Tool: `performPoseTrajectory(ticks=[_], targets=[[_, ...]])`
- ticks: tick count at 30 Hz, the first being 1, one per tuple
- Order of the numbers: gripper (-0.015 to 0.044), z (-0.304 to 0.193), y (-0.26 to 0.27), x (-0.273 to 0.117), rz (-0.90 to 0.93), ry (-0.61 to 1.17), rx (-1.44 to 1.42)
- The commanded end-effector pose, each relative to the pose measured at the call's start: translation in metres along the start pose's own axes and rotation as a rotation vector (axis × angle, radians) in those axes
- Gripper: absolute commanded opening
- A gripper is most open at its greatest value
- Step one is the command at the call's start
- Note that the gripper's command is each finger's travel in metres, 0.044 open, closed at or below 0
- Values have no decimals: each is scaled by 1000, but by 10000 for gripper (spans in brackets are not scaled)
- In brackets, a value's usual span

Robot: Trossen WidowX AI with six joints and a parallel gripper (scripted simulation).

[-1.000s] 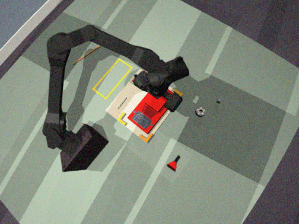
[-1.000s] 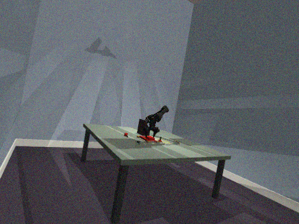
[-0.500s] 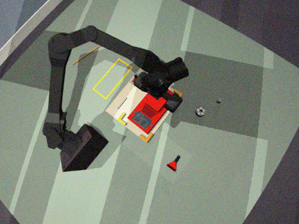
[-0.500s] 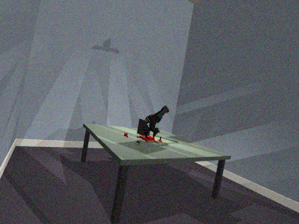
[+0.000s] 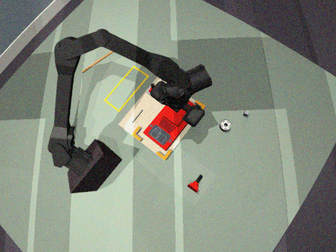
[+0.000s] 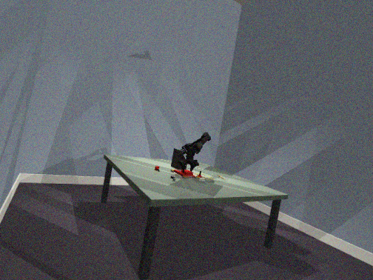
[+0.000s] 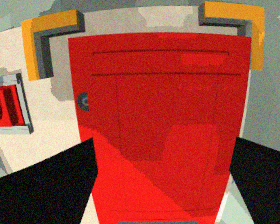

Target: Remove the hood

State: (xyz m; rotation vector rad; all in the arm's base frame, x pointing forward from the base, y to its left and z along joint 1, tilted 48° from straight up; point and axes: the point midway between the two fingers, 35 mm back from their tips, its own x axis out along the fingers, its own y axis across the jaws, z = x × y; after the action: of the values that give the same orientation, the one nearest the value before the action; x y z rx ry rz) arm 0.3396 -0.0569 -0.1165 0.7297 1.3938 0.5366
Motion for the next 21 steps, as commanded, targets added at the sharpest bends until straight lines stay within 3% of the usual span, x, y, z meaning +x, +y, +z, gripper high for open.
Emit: performPoseTrajectory(ticks=[1, 11, 21], targets=[[275, 0, 0, 0, -2, 0, -1], [12, 0, 0, -5, -2, 0, -1], [0, 0, 0, -12, -2, 0, 0]])
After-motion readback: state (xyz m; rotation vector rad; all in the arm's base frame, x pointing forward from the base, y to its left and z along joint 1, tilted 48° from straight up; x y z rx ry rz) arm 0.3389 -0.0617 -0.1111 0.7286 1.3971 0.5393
